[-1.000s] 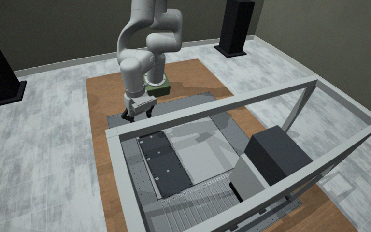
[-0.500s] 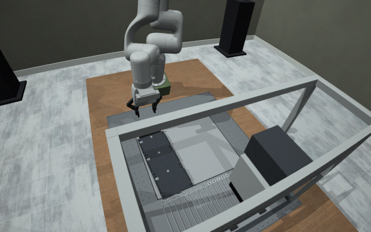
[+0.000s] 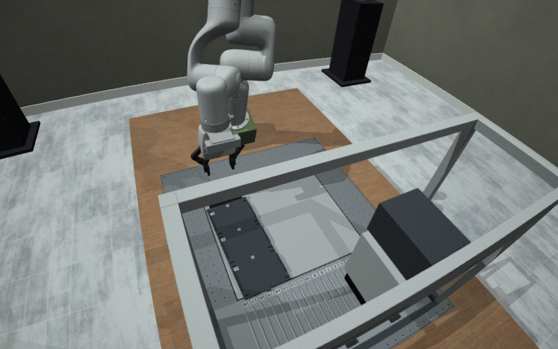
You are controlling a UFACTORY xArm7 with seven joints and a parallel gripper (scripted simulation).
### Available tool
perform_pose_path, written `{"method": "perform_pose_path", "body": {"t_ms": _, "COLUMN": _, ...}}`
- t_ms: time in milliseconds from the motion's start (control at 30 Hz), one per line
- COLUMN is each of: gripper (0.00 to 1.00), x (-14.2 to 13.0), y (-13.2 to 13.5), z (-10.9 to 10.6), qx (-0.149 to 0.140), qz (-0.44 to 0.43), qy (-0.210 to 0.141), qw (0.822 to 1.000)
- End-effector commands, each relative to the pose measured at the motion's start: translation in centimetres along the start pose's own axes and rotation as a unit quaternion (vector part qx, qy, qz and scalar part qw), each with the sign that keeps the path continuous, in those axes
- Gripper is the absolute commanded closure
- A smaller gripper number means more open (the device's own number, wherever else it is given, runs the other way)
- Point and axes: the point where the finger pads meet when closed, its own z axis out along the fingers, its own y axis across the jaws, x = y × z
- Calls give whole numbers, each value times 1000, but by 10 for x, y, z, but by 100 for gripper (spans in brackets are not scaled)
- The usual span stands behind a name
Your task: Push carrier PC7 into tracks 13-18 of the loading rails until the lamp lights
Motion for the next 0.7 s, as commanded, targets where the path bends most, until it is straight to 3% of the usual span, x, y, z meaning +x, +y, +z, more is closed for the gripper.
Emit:
{"method": "perform_pose_path", "body": {"t_ms": 0, "gripper": 18, "x": 1, "y": 1, "z": 4, "qx": -1, "qz": 0, "qy": 1, "qw": 1000}}
{"method": "perform_pose_path", "body": {"t_ms": 667, "gripper": 18, "x": 1, "y": 1, "z": 34, "qx": -1, "qz": 0, "qy": 1, "qw": 1000}}
